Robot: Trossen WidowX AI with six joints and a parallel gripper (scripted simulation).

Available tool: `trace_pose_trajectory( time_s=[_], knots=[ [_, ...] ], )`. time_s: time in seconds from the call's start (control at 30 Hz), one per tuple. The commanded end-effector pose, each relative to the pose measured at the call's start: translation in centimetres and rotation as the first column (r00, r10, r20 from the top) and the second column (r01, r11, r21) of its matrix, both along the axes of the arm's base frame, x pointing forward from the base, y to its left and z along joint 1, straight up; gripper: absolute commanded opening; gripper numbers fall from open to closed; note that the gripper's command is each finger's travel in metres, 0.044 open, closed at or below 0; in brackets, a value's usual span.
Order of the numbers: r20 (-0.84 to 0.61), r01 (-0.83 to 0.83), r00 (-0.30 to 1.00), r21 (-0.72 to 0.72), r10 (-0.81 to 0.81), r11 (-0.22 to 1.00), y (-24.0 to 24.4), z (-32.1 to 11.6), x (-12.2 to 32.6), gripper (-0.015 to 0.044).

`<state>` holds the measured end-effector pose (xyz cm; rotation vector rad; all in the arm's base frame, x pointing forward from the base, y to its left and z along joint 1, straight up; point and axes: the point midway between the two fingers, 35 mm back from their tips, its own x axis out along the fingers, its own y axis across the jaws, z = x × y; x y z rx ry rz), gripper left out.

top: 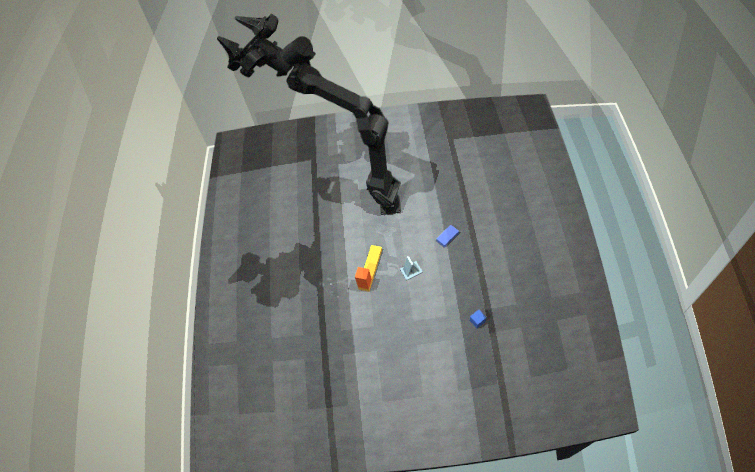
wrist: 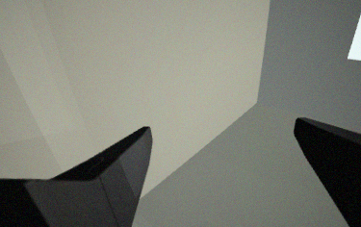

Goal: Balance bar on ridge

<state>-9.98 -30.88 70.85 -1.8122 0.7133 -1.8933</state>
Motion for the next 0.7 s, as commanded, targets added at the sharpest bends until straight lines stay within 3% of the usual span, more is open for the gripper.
trace_pose_trajectory(
  time_s=[0.0, 0.1, 0.67],
  knots=[
    [0.003, -0.004, 1.000, 0.002, 0.004, 1.000, -0.1, 0.0, 0.1, 0.0374],
    [0.044, -0.062, 0.997, 0.027, 0.061, 0.998, -0.9, -0.7, 0.8, 0.0315],
    [-0.003, -0.113, 0.993, 0.363, 0.122, 0.925, -7.9, -8.0, 7.5, 0.0315]
  ],
)
